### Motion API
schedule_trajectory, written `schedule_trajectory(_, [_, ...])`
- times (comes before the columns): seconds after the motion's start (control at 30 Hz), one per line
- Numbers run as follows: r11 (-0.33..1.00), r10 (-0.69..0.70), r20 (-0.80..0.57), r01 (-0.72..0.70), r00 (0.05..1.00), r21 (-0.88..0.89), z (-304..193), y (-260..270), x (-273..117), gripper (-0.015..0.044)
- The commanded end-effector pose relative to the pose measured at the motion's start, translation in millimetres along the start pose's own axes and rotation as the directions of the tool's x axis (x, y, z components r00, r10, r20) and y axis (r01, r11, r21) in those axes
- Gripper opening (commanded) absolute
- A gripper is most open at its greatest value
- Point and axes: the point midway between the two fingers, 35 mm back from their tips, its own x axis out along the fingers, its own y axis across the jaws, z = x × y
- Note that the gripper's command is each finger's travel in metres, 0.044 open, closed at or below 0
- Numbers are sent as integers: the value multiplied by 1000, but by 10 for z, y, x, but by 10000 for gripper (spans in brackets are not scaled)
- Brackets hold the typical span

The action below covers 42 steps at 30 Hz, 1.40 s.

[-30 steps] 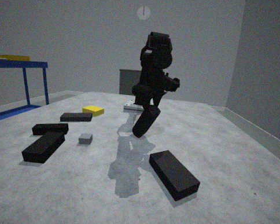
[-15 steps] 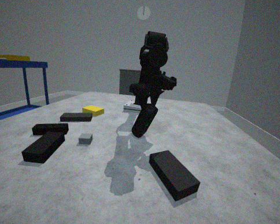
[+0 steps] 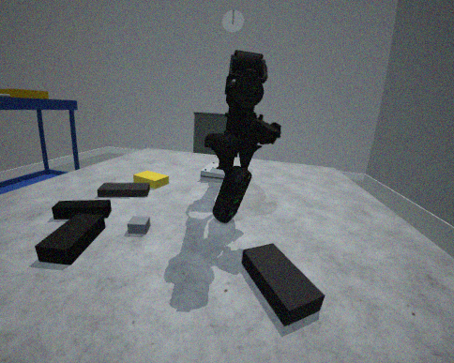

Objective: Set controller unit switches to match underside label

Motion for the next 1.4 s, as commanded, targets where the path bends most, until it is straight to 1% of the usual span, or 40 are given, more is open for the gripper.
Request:
schedule_trajectory(0.0, [1000,1,-12,-1,1000,-4,-72,-8,23,336])
schedule_trajectory(1.37, [1000,1,-16,-1,1000,-3,-512,-12,21,336])
